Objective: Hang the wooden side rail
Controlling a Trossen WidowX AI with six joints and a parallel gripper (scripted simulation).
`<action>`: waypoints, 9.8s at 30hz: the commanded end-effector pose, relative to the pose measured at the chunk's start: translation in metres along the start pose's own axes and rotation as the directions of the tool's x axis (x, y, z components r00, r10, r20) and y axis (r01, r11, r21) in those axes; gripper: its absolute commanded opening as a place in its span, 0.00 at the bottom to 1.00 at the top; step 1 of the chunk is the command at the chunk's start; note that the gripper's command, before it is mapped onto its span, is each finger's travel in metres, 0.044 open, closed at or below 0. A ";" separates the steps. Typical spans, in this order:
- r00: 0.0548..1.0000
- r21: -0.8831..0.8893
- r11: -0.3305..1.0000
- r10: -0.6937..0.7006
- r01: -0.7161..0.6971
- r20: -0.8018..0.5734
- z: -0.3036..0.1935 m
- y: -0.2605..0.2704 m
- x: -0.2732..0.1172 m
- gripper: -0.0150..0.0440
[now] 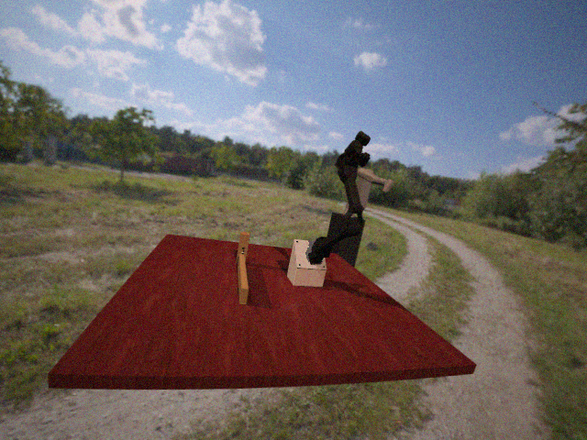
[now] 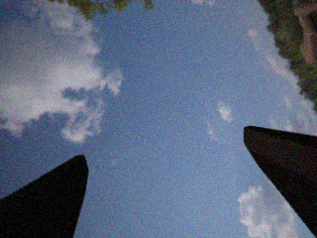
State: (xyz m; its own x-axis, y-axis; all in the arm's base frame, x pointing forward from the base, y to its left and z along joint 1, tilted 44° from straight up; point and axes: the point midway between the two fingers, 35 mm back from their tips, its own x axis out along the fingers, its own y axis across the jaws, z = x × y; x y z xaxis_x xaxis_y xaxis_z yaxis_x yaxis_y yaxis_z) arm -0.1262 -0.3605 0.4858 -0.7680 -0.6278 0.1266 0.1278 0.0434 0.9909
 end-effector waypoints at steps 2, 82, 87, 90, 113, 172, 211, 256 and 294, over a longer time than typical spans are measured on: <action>0.973 -0.485 0.874 -0.089 -0.026 -0.211 -0.070 -0.055 -0.008 1.00; -0.607 -0.207 -0.574 -0.772 0.793 -0.185 -0.111 -0.512 -0.493 1.00; -0.607 -0.207 -0.574 -0.772 0.793 -0.185 -0.111 -0.512 -0.493 1.00; -0.607 -0.207 -0.574 -0.772 0.793 -0.185 -0.111 -0.512 -0.493 1.00; -0.503 0.907 -0.387 -0.824 0.164 -0.261 -0.111 -0.508 -0.507 1.00; -0.374 -0.214 0.491 -0.826 -0.844 -0.421 -0.112 -0.491 -0.526 1.00; -0.545 0.922 0.111 -0.778 0.371 0.313 -0.148 -0.471 -0.574 1.00; -0.584 0.744 -0.089 -0.683 0.662 0.438 -0.126 -0.492 -0.612 1.00; -0.586 0.744 -0.089 -0.681 0.662 0.440 -0.099 -0.531 -0.645 1.00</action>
State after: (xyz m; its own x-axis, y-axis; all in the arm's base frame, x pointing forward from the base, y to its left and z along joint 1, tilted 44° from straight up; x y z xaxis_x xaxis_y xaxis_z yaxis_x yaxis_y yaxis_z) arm 0.3651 -0.0579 -0.1243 0.0865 0.6754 -0.7324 -0.9880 0.1528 0.0243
